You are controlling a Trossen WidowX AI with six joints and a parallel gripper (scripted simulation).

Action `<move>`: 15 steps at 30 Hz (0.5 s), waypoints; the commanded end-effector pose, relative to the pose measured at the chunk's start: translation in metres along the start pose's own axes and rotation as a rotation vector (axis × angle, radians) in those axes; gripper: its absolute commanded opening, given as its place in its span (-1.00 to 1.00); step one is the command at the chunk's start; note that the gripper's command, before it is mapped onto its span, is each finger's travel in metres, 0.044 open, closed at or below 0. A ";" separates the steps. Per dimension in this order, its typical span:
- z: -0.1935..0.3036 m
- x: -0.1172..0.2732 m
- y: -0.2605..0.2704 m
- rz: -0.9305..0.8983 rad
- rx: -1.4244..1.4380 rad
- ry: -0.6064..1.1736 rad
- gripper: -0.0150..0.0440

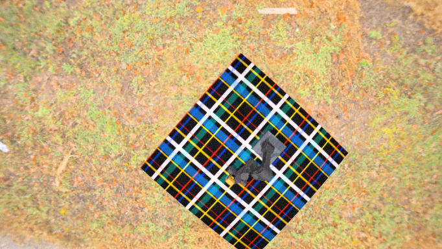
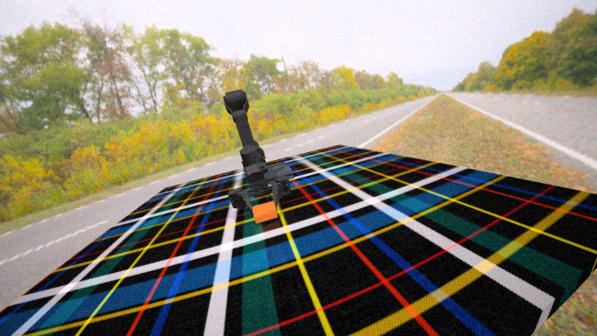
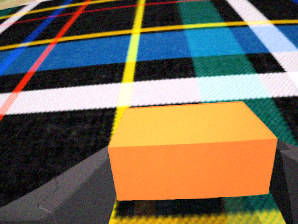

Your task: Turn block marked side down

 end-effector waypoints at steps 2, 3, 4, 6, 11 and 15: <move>-0.001 0.000 0.000 -0.004 0.004 -0.005 0.31; -0.001 0.000 0.000 -0.004 0.004 -0.005 0.40; -0.001 0.000 0.000 -0.004 0.004 -0.005 0.49; -0.001 0.000 0.000 -0.004 0.004 -0.005 0.67; -0.001 0.000 0.000 -0.004 0.004 -0.005 1.00; -0.001 0.000 0.000 -0.004 0.004 -0.005 1.00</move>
Point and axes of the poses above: the point midway between the two fingers, 35 mm back from their tips, its own x axis back along the fingers, its own y axis across the jaws, z = x × y, the point moved 2 cm from there along x, back along the fingers, and after that the axes turned 8 degrees about x, right-handed, at the moved point
